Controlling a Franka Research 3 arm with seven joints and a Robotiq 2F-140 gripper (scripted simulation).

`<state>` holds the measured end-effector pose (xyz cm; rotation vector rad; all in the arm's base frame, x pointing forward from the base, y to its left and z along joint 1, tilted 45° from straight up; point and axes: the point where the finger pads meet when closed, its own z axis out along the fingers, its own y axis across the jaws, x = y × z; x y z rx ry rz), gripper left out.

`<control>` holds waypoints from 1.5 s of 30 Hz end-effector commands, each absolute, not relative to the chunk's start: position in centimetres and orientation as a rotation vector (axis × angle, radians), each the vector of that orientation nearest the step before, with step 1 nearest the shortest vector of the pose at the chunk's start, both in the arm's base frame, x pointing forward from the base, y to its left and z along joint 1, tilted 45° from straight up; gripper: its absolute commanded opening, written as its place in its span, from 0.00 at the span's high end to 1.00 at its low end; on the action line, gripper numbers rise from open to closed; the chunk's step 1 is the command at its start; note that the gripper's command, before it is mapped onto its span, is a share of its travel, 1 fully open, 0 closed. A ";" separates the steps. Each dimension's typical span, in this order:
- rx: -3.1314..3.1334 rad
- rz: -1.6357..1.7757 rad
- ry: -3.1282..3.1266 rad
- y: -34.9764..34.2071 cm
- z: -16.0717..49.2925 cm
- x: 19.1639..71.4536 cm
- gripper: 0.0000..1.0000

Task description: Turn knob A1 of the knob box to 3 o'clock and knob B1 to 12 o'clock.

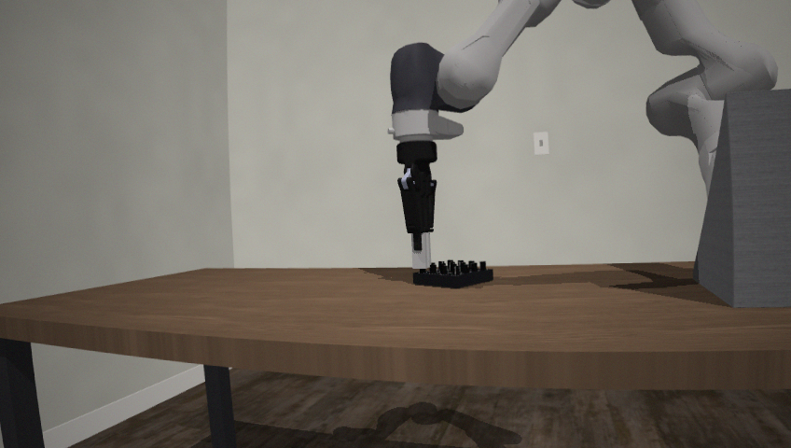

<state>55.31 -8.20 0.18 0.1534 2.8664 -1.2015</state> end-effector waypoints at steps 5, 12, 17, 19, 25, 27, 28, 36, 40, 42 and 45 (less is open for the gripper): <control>0.178 -1.198 2.859 -8.3 0.0 55.2 0.88; 0.178 -1.198 2.859 -8.3 0.0 55.2 0.88; 0.178 -1.198 2.859 -8.3 0.0 55.2 0.88; 0.178 -1.198 2.859 -8.3 0.0 55.2 0.88; 0.178 -1.198 2.859 -8.3 0.0 55.2 0.88; 0.178 -1.198 2.859 -8.2 0.0 55.2 0.88; 0.178 -1.198 2.859 -8.2 0.1 55.2 0.88; 0.178 -1.198 2.859 -7.2 1.1 55.2 0.88; 0.178 -1.198 2.859 -6.7 1.5 55.2 0.88; 0.178 -1.198 2.859 -6.3 1.9 55.2 0.88; 0.178 -1.198 2.859 -5.9 2.4 55.3 0.88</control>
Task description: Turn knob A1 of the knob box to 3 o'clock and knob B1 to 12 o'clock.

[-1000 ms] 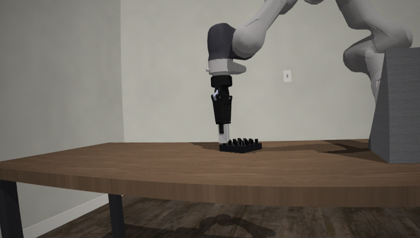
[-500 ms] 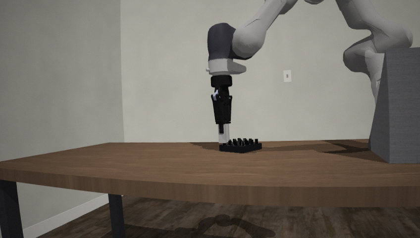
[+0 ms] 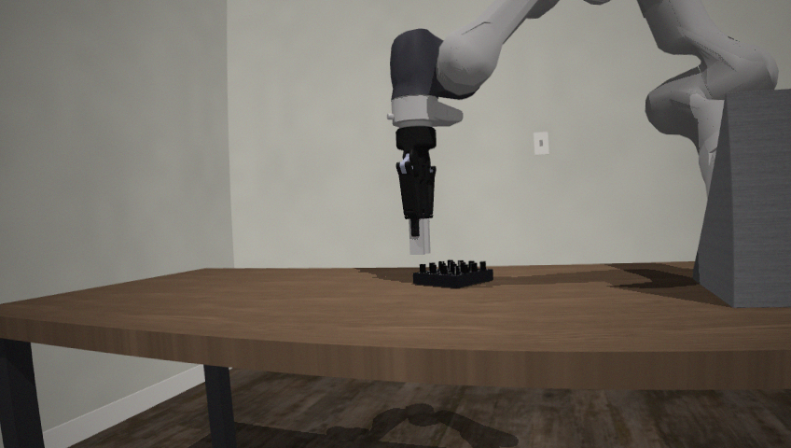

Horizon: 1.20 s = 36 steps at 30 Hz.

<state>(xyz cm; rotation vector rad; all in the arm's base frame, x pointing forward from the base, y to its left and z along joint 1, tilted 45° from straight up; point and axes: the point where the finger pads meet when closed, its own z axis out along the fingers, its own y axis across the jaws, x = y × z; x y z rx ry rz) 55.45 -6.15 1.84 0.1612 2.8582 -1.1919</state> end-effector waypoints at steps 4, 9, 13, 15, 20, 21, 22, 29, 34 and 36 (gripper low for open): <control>0.178 -1.198 2.859 -5.6 2.7 55.3 0.88; 0.178 -1.198 2.859 -5.6 2.7 55.3 0.88; 0.178 -1.198 2.859 -5.6 2.7 55.3 0.88; 0.178 -1.198 2.859 -5.6 2.7 55.3 0.88; 0.079 -1.209 2.889 -5.4 2.7 55.1 0.88; -0.032 -1.220 2.919 -5.3 2.7 54.9 0.88; -0.090 -1.225 2.932 -5.2 2.7 54.8 0.88; -0.233 -1.235 2.961 -5.0 2.7 54.6 0.88; -0.420 -1.244 2.988 -4.8 2.7 54.3 0.88; -0.477 -1.246 2.994 -4.7 2.7 54.3 0.88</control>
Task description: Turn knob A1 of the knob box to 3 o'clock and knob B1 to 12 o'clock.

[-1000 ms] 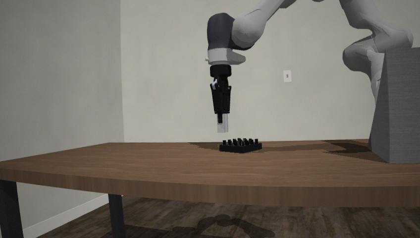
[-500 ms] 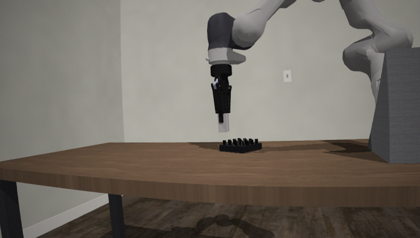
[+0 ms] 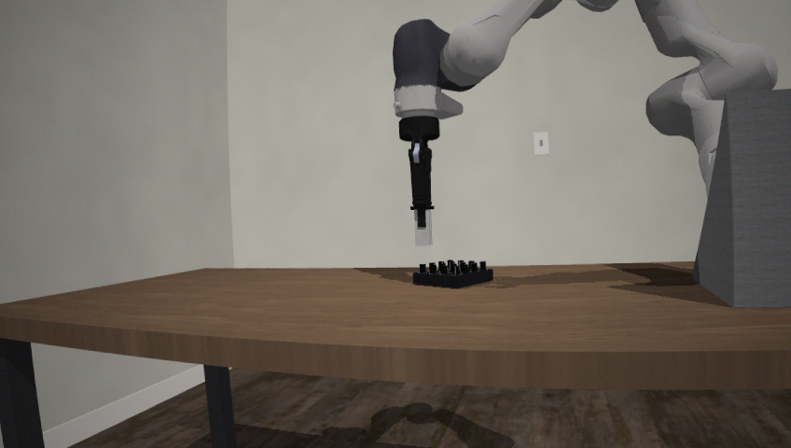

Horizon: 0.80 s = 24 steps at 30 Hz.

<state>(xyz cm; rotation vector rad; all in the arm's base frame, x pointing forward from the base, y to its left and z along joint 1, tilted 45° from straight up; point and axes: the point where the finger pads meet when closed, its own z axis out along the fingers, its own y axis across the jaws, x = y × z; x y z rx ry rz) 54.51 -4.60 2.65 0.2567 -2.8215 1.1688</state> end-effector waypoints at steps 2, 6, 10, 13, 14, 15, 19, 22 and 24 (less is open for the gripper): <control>0.485 1.133 -2.725 -4.7 2.8 54.2 0.88; 0.580 1.115 -2.683 -4.5 2.8 54.0 0.88; 0.626 1.106 -2.662 -4.5 2.8 53.9 0.88; 0.728 1.084 -2.611 -4.3 2.9 53.8 0.88; 0.750 1.079 -2.599 -4.3 2.9 53.7 0.88; 0.772 1.074 -2.587 -4.2 2.9 53.7 0.88; 0.857 1.053 -2.540 -4.1 2.9 53.6 0.88; 0.918 1.038 -2.503 -4.0 3.0 53.5 0.88; 0.959 1.027 -2.478 -4.0 3.0 53.4 0.88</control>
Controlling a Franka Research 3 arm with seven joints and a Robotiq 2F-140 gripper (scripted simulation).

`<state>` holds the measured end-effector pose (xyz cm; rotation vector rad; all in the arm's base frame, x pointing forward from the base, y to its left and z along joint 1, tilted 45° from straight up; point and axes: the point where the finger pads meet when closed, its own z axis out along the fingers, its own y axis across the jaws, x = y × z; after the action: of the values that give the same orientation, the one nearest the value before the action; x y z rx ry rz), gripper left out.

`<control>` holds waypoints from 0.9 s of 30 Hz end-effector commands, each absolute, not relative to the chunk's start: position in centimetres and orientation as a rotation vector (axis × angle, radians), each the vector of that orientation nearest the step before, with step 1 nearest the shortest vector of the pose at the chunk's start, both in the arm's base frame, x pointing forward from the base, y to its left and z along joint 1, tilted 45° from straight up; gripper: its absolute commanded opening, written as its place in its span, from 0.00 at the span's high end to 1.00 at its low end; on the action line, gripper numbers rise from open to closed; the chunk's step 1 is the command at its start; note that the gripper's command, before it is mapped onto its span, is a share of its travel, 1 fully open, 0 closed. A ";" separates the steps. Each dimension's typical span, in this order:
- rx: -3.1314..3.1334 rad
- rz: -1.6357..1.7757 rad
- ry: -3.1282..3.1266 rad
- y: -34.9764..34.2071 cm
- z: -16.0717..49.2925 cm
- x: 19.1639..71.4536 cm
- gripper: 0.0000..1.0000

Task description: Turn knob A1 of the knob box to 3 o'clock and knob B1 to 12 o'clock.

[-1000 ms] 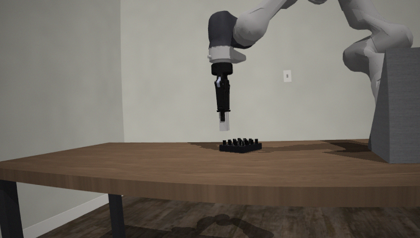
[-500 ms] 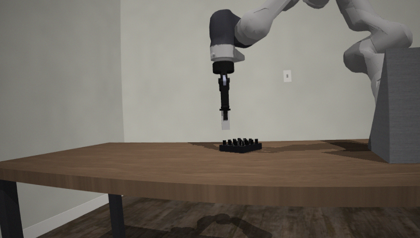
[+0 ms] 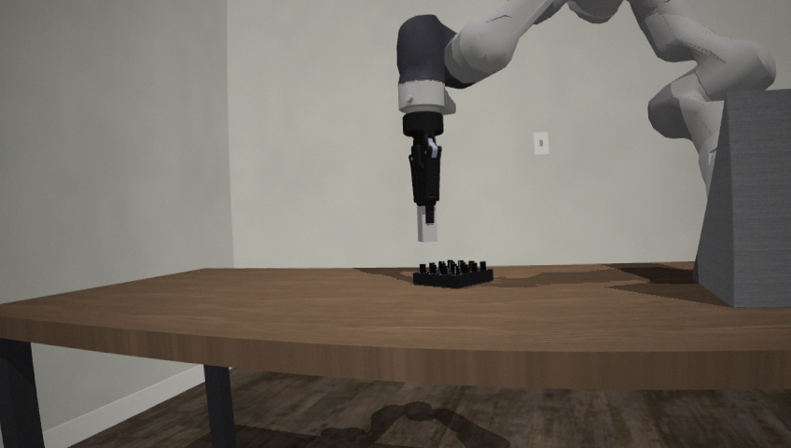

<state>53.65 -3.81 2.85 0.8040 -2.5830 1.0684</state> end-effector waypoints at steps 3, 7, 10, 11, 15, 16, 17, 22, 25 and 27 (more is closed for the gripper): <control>0.979 1.022 -2.465 -3.9 3.0 53.4 0.88; 1.086 0.992 -2.392 -3.8 3.1 53.2 0.88; 1.142 0.975 -2.352 -3.7 3.1 53.1 0.88; 1.160 0.969 -2.339 -3.6 3.1 53.1 0.88; 1.231 0.947 -2.284 -3.5 3.2 52.9 0.88; 1.249 0.941 -2.270 -3.5 3.2 52.9 0.88; 1.266 0.936 -2.256 -3.5 3.2 52.9 0.88; 1.323 0.916 -2.208 -3.4 3.3 52.8 0.88; 1.324 0.916 -2.207 -3.4 3.3 52.8 0.88; 1.324 0.916 -2.207 -3.4 3.3 52.8 0.88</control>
<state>52.86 -3.25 3.16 1.2568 -2.2722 0.9425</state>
